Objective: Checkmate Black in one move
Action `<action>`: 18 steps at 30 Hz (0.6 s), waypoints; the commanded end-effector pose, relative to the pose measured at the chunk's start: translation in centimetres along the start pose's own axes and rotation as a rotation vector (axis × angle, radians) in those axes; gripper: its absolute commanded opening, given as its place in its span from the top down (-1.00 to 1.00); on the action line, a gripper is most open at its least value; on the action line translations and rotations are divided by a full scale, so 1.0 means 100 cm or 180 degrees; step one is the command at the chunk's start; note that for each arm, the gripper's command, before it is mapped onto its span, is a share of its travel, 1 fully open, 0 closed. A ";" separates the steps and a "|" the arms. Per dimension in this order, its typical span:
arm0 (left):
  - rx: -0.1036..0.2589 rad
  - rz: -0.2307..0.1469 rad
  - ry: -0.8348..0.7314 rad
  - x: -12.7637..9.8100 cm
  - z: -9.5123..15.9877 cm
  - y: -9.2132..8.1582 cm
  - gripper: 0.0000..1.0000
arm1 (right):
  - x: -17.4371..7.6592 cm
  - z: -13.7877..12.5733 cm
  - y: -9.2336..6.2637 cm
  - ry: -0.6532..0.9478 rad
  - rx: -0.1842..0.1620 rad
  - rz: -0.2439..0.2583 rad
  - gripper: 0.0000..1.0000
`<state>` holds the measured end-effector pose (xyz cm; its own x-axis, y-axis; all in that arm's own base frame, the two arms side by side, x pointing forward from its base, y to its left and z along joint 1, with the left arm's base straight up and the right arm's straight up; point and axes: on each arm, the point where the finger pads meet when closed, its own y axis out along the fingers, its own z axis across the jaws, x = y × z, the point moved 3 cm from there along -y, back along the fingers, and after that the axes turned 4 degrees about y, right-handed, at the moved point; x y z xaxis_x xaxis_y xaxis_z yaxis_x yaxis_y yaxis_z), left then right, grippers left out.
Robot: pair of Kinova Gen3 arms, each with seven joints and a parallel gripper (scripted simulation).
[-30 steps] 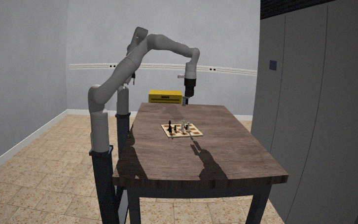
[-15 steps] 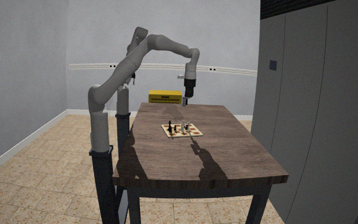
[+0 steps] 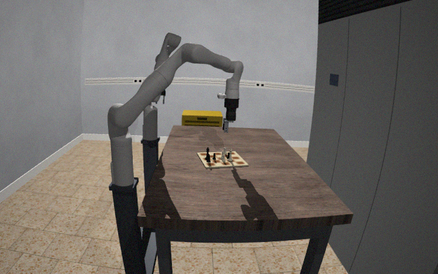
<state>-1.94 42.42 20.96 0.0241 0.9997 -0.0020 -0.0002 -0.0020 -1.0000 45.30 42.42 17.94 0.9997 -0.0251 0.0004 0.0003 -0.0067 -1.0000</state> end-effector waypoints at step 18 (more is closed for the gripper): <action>0.0000 -0.0007 0.0000 0.000 0.000 -0.001 -1.00 | 0.001 0.000 0.020 -0.2318 0.0008 -0.0004 -1.00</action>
<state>-1.94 42.42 20.96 0.0241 0.9997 -0.0020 -0.0002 -0.0020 -1.0000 45.28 42.34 16.10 0.8304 0.5572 -0.0021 0.0026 -0.0077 -1.0000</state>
